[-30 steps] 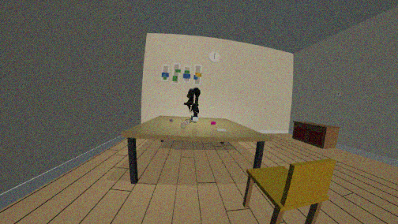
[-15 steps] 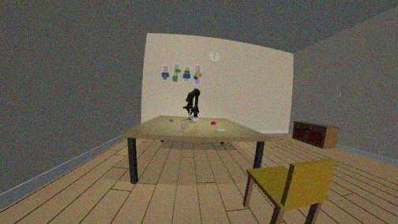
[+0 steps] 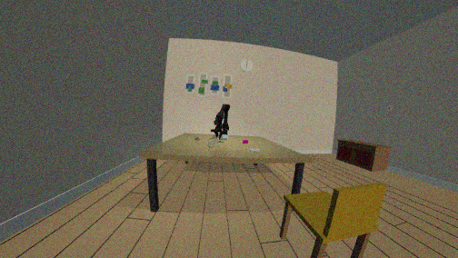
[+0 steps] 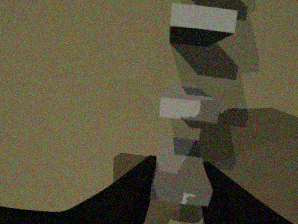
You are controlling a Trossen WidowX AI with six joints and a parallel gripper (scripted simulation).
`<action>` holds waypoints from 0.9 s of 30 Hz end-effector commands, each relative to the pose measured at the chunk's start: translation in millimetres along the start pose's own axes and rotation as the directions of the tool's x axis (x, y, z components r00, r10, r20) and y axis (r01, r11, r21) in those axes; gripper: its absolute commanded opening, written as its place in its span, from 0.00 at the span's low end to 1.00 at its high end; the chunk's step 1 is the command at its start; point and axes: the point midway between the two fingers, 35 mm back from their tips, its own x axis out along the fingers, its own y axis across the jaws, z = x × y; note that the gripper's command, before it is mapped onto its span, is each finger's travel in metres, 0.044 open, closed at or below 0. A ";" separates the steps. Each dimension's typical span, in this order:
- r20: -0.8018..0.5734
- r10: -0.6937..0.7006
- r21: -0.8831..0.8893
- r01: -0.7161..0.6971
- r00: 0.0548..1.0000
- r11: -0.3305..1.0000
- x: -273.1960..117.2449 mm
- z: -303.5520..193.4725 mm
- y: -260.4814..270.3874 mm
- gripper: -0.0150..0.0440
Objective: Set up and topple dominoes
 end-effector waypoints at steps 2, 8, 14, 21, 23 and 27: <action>-0.008 0.004 0.005 -0.004 1.000 1.000 10.0 -4.7 -0.1 0.44; -0.008 0.004 0.005 -0.004 1.000 1.000 10.0 -4.7 -0.1 0.44; -0.008 0.004 0.005 -0.004 1.000 1.000 10.0 -4.7 -0.1 0.57; -0.008 0.004 0.005 -0.004 1.000 1.000 10.0 -4.7 -0.1 0.88; -0.008 0.004 0.005 -0.004 1.000 1.000 10.0 -4.7 -0.1 0.97; -0.008 0.004 0.005 -0.004 1.000 1.000 7.6 -4.0 0.0 1.00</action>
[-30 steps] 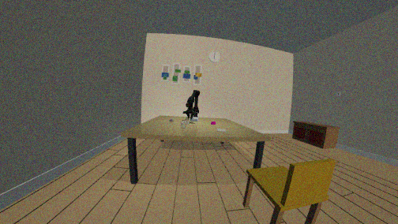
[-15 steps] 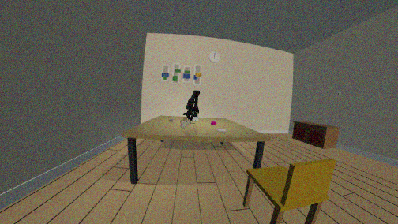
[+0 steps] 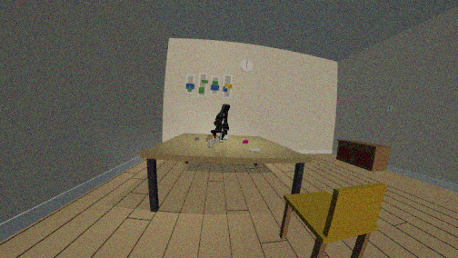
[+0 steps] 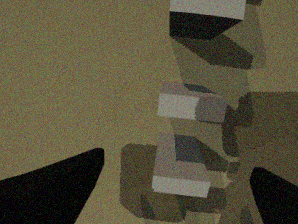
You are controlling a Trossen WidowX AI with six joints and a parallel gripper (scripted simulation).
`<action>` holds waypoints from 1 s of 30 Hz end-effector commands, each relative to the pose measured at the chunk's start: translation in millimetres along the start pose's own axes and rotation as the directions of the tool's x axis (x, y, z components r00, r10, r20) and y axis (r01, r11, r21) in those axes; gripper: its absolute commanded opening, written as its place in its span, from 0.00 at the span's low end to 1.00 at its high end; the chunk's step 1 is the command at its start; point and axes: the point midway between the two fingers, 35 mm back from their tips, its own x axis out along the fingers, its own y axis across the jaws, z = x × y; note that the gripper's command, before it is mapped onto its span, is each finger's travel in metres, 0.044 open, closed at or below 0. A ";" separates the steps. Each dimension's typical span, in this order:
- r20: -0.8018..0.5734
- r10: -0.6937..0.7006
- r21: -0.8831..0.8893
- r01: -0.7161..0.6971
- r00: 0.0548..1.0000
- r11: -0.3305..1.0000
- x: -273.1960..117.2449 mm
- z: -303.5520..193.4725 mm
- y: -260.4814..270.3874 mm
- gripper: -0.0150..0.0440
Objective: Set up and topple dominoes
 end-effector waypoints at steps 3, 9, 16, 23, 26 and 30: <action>-0.002 0.003 0.003 -0.003 1.000 1.000 -37.4 6.5 1.3 1.00; 0.000 0.000 0.000 0.000 1.000 1.000 -127.2 1.5 -0.3 1.00; 0.000 0.000 -0.142 0.000 1.000 0.990 -124.1 -1.9 -0.2 0.87; -0.003 0.002 -0.739 -0.003 1.000 0.673 -96.3 -17.1 0.3 0.56; -0.004 0.003 -0.903 -0.005 1.000 0.429 -84.4 -24.6 0.3 0.42; -0.006 0.004 -0.998 -0.006 1.000 0.068 -69.4 -34.9 -0.1 0.25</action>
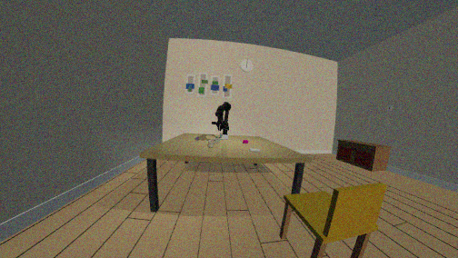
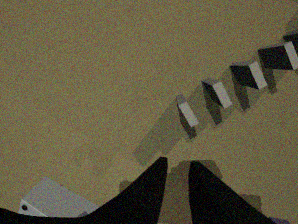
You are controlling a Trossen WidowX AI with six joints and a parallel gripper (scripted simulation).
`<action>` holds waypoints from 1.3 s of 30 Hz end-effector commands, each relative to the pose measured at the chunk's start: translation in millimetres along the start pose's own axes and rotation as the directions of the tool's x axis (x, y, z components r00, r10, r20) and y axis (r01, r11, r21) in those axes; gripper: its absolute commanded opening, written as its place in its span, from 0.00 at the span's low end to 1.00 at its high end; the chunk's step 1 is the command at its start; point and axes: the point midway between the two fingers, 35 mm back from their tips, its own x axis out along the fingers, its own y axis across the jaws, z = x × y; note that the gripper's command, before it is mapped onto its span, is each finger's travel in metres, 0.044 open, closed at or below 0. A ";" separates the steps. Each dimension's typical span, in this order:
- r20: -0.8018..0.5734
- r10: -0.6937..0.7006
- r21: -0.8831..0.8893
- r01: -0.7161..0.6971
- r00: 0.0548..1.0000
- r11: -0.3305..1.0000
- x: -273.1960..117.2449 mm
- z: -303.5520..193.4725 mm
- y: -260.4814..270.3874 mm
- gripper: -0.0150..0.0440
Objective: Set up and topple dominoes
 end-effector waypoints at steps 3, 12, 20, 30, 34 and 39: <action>-0.008 0.015 -0.598 -0.017 1.000 0.802 29.0 -14.2 17.4 0.25; -0.008 0.015 -0.598 -0.017 1.000 0.802 29.0 -14.2 17.4 0.25; -0.008 0.015 -0.598 -0.017 1.000 0.802 29.0 -14.2 17.4 0.25; -0.008 0.015 -0.598 -0.017 1.000 0.802 29.0 -14.2 17.4 0.25; -0.008 0.015 -0.598 -0.017 1.000 0.802 29.0 -14.2 17.4 0.25; -0.008 0.015 -0.598 -0.017 1.000 0.802 29.0 -14.2 17.4 0.25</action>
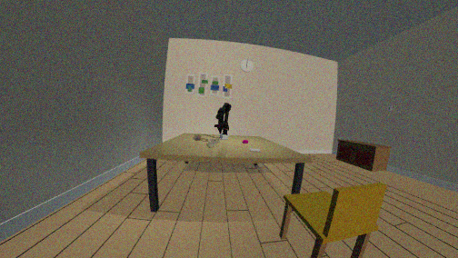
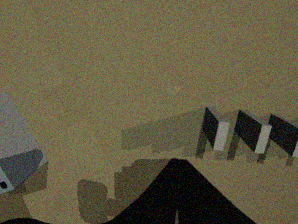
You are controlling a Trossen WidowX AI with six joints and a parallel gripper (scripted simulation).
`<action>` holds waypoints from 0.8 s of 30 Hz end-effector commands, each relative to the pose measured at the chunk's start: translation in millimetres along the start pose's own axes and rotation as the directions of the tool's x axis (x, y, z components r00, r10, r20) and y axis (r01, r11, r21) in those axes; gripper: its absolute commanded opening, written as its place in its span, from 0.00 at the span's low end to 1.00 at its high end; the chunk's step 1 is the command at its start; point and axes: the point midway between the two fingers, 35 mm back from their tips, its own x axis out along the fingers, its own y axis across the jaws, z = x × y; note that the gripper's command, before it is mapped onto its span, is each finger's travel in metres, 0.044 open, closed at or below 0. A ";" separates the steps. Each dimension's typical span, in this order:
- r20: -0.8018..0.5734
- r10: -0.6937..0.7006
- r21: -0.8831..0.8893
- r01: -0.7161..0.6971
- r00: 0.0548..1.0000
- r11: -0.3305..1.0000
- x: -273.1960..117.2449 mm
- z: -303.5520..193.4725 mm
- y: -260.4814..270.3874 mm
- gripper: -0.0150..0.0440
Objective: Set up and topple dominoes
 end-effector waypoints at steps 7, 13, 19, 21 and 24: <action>0.004 0.003 -0.005 -0.003 1.000 1.000 0.9 0.5 0.9 0.25; 0.004 0.003 -0.005 -0.003 1.000 1.000 0.9 0.5 0.9 0.25; 0.004 0.003 -0.005 -0.002 1.000 1.000 42.1 1.9 -2.6 0.25; 0.004 0.003 -0.005 -0.003 1.000 1.000 71.5 2.1 -0.7 0.25; 0.004 0.003 -0.005 -0.003 1.000 1.000 81.4 2.0 0.8 0.25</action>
